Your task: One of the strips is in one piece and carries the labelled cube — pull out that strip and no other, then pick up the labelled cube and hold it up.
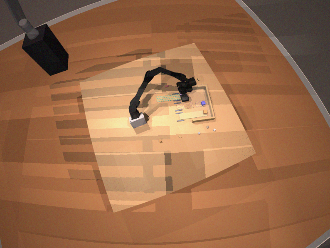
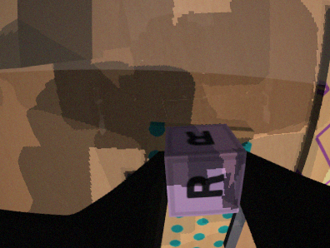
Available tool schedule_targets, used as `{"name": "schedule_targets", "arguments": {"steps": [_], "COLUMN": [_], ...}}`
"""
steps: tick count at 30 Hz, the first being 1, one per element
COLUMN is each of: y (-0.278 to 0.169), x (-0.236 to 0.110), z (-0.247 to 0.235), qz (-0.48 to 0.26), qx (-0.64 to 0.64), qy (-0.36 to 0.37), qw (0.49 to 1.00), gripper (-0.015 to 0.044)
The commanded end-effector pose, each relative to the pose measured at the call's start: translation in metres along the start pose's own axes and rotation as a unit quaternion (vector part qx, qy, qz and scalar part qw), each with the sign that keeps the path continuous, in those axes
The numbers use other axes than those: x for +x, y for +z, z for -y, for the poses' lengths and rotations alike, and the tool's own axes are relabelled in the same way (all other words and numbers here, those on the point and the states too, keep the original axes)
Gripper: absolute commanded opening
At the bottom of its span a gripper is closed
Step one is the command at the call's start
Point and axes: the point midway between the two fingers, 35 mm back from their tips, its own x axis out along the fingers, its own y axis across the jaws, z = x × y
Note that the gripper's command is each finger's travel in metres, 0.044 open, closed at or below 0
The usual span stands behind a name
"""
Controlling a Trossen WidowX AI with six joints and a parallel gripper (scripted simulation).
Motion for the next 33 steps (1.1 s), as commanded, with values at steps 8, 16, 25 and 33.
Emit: {"name": "schedule_targets", "arguments": {"steps": [8,16,25,33], "y": [-0.023,-0.052,-0.068,-0.095], "x": [-0.021,-0.04,-0.043,-0.044], "z": [0.009,0.018,0.024,0.033], "qz": [0.0,0.0,-0.001,-0.001], "qx": [0.002,0.005,0.006,0.007], "qy": [0.0,0.001,0.001,0.001], "qw": [1.0,1.0,1.0,1.0], "gripper": [0.0,0.0,0.0,0.0]}}
